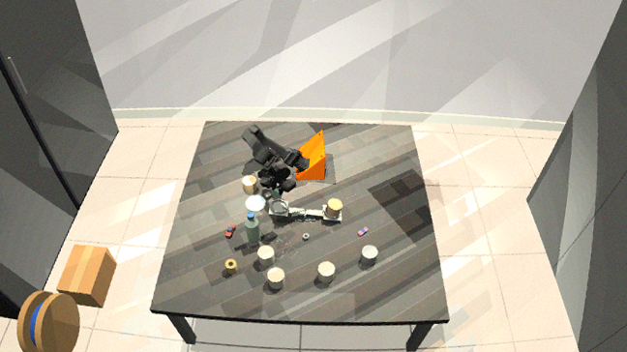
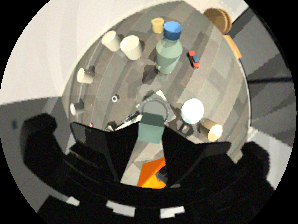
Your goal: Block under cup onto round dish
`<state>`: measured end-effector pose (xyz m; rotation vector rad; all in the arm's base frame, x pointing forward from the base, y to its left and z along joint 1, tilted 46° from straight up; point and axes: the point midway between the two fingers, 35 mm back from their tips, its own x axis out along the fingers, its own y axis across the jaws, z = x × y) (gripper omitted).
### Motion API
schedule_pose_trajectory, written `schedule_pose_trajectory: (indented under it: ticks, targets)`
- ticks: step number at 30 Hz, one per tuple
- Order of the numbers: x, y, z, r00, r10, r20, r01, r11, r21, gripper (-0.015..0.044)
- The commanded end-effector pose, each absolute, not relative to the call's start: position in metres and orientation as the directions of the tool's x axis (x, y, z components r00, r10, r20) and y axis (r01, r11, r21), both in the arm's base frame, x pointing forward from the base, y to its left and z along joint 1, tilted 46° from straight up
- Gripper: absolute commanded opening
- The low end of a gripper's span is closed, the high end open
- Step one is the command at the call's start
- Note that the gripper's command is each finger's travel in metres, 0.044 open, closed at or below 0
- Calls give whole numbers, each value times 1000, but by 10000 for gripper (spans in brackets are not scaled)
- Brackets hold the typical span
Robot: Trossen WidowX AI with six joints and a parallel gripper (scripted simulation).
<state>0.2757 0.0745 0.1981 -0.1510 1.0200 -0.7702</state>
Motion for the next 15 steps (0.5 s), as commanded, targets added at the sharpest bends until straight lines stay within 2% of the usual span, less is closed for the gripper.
schedule_pose_trajectory:
  ticks: [1,15]
  targets:
    - [275,75,202,289,-634,-718,512,736,-443,0]
    - [267,4,208,234,-635,-737,556,709,-434,0]
